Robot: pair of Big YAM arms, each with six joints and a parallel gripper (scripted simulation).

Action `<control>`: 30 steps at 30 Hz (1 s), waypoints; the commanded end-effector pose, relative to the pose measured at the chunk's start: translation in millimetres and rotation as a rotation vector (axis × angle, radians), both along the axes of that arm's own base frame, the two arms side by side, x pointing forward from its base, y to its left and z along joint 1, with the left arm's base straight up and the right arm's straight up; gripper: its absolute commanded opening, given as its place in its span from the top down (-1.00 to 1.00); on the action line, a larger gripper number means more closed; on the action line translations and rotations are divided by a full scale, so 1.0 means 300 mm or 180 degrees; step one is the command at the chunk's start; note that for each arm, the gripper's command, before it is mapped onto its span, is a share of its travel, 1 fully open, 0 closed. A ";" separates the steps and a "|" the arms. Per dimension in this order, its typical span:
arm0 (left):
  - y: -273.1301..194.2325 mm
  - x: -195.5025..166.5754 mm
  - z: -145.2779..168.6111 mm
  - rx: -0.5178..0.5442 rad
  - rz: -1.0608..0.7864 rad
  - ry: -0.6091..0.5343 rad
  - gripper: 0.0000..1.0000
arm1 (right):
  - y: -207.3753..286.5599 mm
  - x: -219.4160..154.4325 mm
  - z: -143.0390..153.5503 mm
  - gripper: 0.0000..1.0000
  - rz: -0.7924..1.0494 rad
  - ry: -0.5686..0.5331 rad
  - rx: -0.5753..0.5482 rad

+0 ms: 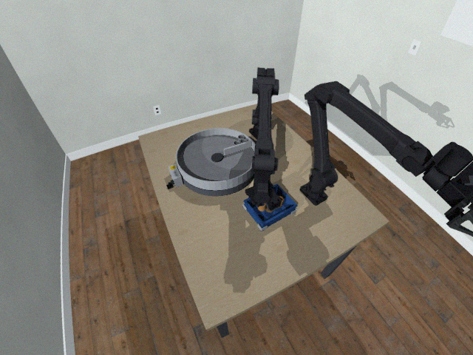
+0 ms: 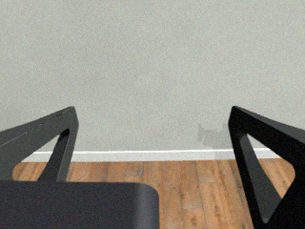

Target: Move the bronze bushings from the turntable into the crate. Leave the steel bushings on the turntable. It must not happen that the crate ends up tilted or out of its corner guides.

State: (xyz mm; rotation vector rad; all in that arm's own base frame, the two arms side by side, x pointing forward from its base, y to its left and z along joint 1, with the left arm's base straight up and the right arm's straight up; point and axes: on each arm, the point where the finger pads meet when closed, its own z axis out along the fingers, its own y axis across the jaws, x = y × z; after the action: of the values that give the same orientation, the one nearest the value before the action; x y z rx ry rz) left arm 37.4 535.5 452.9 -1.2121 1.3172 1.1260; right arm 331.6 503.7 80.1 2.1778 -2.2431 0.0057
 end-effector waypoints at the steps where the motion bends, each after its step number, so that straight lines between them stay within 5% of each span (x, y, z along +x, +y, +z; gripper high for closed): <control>1: 0.028 -0.008 0.159 0.0275 0.0024 -0.0059 -1.00 | 0.038 0.018 0.026 1.00 -0.0013 -0.0086 0.0120; 9: 0.028 -0.008 0.159 0.0275 0.0024 -0.0059 -1.00 | 0.027 0.010 -0.056 1.00 -0.0012 -0.0049 0.0063; 15: 0.028 -0.008 0.159 0.0275 0.0024 -0.0059 -1.00 | 0.063 0.033 0.006 1.00 -0.0011 -0.0143 0.0208; 18: 0.028 -0.008 0.159 0.0275 0.0024 -0.0059 -1.00 | 0.027 0.009 -0.101 1.00 -0.0011 -0.0042 0.0052; 24: 0.028 -0.008 0.159 0.0275 0.0024 -0.0059 -1.00 | 0.066 0.034 -0.022 1.00 -0.0010 -0.0146 0.0213; 30: 0.028 -0.008 0.159 0.0275 0.0024 -0.0059 -1.00 | 0.061 0.031 -0.042 1.00 -0.0010 -0.0125 0.0181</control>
State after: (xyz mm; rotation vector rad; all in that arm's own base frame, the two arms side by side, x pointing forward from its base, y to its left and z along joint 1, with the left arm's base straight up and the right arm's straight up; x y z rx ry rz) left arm 37.4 535.5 452.9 -1.2121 1.3172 1.1260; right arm 332.6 505.2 46.7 2.1804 -2.2490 0.0036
